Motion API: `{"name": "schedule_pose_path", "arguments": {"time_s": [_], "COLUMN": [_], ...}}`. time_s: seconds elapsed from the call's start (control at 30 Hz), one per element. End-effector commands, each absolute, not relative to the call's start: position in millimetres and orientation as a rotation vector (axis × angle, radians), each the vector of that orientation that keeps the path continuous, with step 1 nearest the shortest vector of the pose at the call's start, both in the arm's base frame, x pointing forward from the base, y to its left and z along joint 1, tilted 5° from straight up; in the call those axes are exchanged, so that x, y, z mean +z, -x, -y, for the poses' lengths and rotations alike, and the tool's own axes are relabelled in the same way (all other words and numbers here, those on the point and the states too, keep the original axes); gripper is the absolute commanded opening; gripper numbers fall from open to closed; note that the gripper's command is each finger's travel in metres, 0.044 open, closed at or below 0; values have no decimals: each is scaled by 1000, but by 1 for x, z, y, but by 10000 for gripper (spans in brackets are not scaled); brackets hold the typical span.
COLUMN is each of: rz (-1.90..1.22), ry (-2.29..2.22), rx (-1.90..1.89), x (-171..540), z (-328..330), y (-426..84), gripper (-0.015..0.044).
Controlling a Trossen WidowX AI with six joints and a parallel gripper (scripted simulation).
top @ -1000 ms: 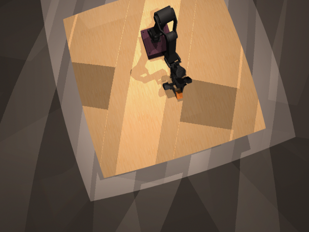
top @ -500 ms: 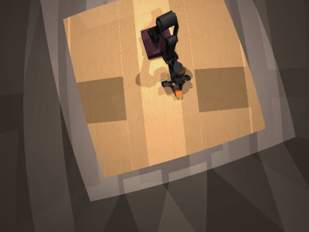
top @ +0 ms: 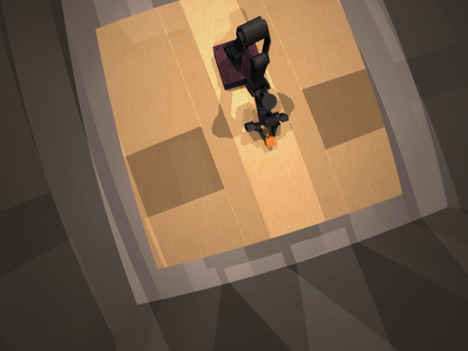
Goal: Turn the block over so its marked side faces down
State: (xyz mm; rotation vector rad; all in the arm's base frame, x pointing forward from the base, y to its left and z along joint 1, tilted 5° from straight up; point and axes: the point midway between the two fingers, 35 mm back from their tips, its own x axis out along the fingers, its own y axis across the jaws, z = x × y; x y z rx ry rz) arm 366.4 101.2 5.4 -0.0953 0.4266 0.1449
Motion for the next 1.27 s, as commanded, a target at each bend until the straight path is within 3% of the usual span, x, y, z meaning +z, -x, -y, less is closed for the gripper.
{"name": "schedule_pose_path", "arguments": {"time_s": [0.0,0.33,1.23], "rz": [-422,-422,-422], "ry": [98,98,98], "rx": [143,143,143], "x": [6,6,6], "z": [-101,-101,-101], "y": [-367,-367,-367], "gripper": [184,440,440]}}
